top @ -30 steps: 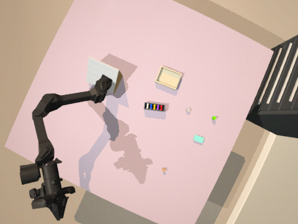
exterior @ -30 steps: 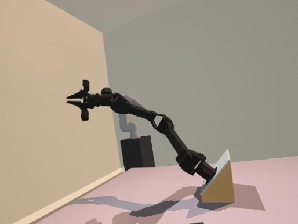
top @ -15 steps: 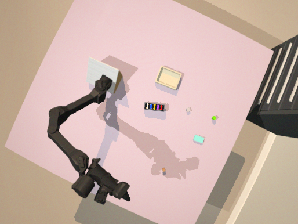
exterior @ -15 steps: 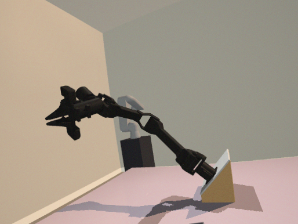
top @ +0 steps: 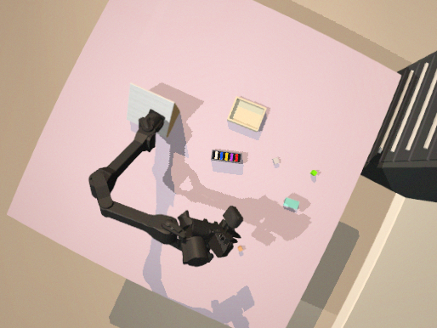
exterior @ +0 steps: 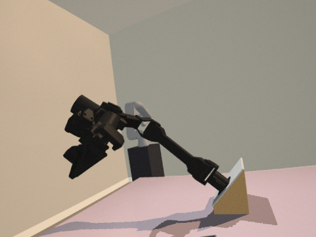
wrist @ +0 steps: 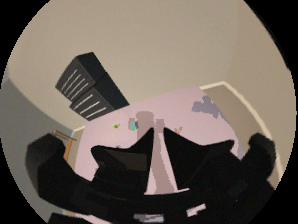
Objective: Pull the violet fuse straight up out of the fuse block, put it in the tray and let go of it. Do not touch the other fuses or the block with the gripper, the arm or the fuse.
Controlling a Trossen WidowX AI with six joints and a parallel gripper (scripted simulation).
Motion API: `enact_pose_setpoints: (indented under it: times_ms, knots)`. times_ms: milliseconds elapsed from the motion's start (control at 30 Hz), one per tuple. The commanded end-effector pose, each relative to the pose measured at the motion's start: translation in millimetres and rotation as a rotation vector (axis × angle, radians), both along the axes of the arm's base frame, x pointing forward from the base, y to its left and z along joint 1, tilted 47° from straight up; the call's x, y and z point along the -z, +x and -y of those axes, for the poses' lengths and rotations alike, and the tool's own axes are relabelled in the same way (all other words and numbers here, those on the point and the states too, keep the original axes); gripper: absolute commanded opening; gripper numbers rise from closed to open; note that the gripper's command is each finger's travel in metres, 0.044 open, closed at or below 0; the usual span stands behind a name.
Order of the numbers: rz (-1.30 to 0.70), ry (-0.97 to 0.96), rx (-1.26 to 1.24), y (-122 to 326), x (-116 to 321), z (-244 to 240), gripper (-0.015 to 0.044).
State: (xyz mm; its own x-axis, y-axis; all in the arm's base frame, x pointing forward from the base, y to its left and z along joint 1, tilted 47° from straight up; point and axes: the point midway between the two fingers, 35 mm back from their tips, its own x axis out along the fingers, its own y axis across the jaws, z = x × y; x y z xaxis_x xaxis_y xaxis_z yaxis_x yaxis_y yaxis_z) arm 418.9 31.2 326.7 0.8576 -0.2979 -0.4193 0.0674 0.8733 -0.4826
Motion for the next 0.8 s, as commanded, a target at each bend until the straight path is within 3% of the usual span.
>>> enact_pose_setpoints:
  times_ms: [0,267,533,767]
  knots:
    - [-0.295,-0.247,-0.105,3,72,-13,0.0074]
    - [-0.909,-0.754,-0.443,-27,199,-27,0.0074]
    - [-1.575,-1.24,-0.972,-91,291,-22,0.0074]
    - [-1.629,-1.273,-1.022,-93,299,-24,0.0074]
